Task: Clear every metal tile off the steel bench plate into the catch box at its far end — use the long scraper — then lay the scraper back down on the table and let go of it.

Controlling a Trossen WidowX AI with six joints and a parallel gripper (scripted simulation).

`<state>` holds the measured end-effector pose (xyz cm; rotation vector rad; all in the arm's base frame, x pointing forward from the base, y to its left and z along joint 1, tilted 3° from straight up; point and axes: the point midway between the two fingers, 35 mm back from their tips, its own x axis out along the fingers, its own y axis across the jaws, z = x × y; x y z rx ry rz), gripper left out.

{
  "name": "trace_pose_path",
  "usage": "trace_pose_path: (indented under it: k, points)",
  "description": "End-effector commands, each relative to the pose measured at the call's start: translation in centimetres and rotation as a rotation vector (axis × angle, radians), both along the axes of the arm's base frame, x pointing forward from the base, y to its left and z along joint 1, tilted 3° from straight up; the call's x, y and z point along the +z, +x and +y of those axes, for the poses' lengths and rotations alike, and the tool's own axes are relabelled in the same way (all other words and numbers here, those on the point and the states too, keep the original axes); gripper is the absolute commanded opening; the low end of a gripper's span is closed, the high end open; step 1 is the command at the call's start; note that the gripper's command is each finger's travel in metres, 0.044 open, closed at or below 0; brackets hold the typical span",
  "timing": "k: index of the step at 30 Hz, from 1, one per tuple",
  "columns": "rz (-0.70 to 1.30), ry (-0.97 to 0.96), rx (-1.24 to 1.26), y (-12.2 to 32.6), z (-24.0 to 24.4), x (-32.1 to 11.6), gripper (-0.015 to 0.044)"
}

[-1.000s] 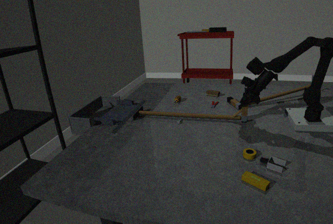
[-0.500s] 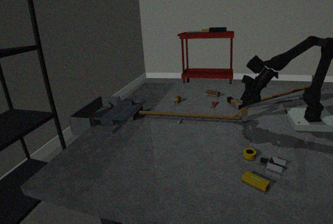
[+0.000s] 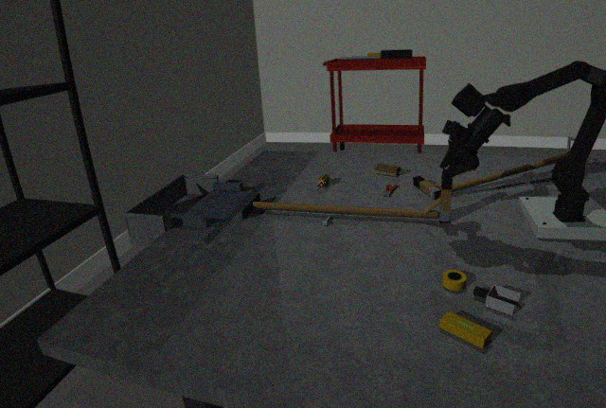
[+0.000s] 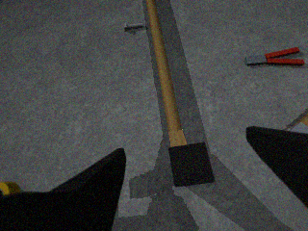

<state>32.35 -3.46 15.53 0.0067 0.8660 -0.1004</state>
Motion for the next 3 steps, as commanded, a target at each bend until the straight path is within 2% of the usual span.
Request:
trace_pose_path:
  k: [1, 3]
  points:
    - [-0.013, -0.002, -0.008, -0.23, -0.01, 1.51, 0.0440]
    - [-0.013, -0.002, -0.008, -0.44, 0.03, 2.07, 0.0440]
